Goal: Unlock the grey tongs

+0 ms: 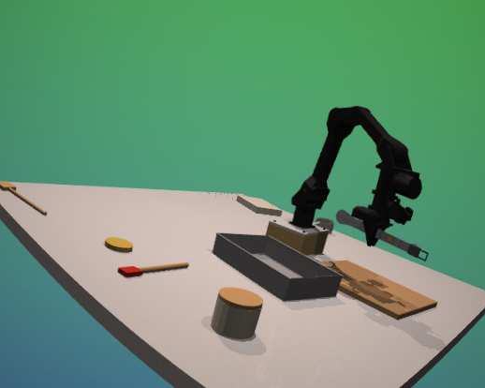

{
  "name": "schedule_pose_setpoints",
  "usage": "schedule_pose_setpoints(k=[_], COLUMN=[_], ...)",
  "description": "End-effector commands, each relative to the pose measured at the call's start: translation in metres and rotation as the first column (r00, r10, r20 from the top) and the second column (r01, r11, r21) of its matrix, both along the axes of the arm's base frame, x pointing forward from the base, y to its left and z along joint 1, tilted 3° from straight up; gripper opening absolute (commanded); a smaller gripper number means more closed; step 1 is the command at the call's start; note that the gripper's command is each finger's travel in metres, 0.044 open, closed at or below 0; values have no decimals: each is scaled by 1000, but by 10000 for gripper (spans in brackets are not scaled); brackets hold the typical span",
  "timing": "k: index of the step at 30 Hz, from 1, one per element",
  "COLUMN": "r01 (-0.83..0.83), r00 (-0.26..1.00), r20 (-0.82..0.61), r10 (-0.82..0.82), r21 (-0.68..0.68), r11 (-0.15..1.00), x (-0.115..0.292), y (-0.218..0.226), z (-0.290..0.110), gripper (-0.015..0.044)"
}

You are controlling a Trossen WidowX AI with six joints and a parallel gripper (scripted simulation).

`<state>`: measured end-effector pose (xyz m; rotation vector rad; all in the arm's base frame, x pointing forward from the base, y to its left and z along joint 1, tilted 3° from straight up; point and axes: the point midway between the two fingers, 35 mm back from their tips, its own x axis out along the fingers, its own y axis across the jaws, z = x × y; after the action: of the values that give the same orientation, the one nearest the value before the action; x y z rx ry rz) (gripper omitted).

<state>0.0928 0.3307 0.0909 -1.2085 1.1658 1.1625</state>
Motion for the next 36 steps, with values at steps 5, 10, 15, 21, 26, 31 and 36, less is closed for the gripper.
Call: schedule_pose_setpoints(k=[5, 10, 15, 21, 26, 31, 36], r01=[1, 1, 1, 1, 2, 2, 2], r00=[1000, 1000, 1000, 1000, 1000, 1000, 1000], r20=[11, 11, 11, 11, 11, 10, 10], r10=[-1, -1, -1, -1, -1, -2, -2], r21=[-6, -6, -6, -6, -6, -6, -6], r11=[1000, 1000, 1000, 1000, 1000, 1000, 1000], x=[1, 1, 2, 3, 3, 4, 4], y=[2, 3, 4, 5, 6, 6, 6], z=[5, 1, -7, -17, -25, -33, -41], gripper=[-150, -150, -150, -150, -150, -150, -150])
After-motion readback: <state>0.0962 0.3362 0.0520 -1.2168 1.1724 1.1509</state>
